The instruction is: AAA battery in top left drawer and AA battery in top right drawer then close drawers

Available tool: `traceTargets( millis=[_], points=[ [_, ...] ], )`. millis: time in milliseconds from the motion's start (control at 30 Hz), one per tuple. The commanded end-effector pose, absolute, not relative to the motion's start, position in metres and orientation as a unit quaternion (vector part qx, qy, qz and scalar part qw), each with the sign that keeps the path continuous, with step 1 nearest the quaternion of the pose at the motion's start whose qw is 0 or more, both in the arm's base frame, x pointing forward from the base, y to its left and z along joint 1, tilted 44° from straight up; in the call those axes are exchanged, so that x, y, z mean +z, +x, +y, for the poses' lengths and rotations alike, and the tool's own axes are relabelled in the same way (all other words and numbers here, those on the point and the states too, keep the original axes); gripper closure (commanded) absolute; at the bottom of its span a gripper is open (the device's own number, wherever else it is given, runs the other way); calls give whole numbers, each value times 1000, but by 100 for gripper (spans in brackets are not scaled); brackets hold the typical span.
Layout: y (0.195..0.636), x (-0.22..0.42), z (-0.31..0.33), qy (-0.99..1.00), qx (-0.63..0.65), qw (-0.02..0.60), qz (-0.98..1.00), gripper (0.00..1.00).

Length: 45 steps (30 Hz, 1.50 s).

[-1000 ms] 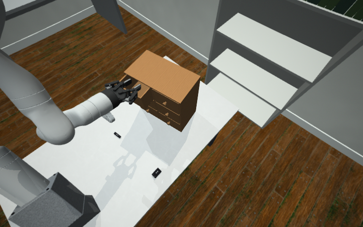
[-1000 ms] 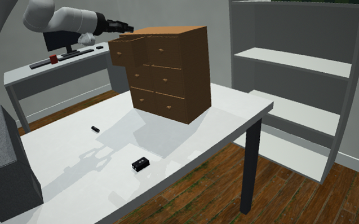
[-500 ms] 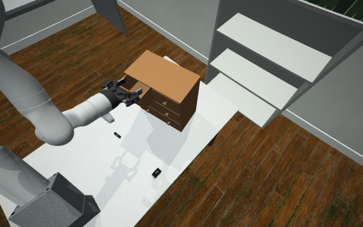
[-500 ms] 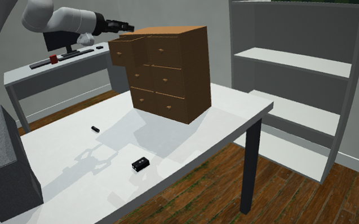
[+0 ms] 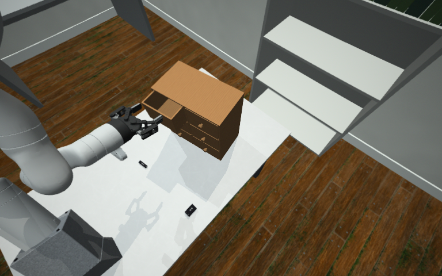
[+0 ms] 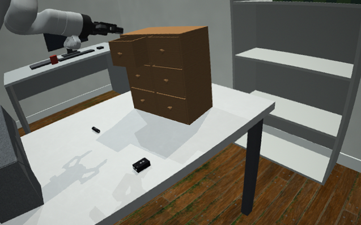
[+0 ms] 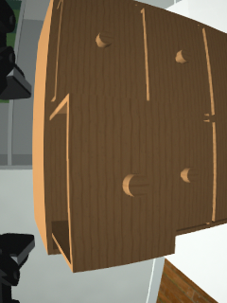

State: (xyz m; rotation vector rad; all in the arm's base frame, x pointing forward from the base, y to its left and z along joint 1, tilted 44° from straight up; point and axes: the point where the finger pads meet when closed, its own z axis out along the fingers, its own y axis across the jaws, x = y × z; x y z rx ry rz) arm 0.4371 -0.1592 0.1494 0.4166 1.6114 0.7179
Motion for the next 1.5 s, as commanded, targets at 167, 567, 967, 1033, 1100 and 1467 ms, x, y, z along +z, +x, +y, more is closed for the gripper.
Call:
traceTargets(
  millis=[167, 567, 967, 1033, 1100, 1467],
  points=[
    [391, 137, -167, 195, 308, 615, 699, 0],
    [350, 131, -167, 195, 308, 615, 699, 0],
    [338, 129, -167, 195, 308, 615, 699, 0],
    [337, 129, -167, 195, 308, 615, 699, 0],
    [337, 129, -167, 195, 308, 615, 699, 0],
    [337, 129, -167, 195, 309, 614, 700, 0]
  ],
)
